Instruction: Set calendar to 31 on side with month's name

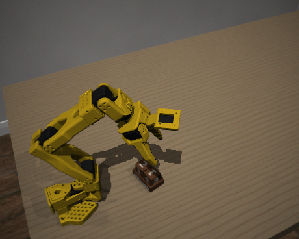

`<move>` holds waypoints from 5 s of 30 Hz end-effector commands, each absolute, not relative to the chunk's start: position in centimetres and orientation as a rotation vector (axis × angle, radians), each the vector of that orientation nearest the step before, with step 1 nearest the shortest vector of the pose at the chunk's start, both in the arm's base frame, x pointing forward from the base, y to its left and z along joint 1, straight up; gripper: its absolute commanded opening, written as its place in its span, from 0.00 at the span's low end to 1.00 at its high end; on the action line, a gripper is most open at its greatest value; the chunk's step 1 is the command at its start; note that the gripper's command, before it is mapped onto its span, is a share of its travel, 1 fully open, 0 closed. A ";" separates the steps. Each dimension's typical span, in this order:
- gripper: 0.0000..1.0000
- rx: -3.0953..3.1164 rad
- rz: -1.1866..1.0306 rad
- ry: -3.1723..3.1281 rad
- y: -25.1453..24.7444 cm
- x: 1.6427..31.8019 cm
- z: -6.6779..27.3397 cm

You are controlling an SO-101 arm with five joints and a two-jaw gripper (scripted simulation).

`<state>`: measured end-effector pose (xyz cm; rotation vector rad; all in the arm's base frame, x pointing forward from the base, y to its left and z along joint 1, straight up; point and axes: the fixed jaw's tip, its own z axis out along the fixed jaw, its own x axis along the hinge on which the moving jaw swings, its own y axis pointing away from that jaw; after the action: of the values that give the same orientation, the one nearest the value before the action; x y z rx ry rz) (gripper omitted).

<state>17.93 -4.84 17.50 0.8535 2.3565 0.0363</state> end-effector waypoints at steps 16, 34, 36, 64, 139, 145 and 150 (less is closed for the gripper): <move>0.35 1.363 0.278 2.230 -2.8 19.6 16.2; 0.35 1.600 0.352 2.154 -1.8 20.0 15.4; 0.35 1.612 0.355 2.150 -1.8 20.1 15.4; 0.35 1.769 0.192 2.326 -1.7 20.4 11.0; 0.35 1.878 0.021 2.492 -1.5 20.1 3.2; 0.35 1.878 0.021 2.492 -1.5 20.1 3.0; 0.35 1.878 0.021 2.492 -1.5 20.1 2.9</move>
<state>19.84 -1.68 2.79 1.8844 2.5055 0.0045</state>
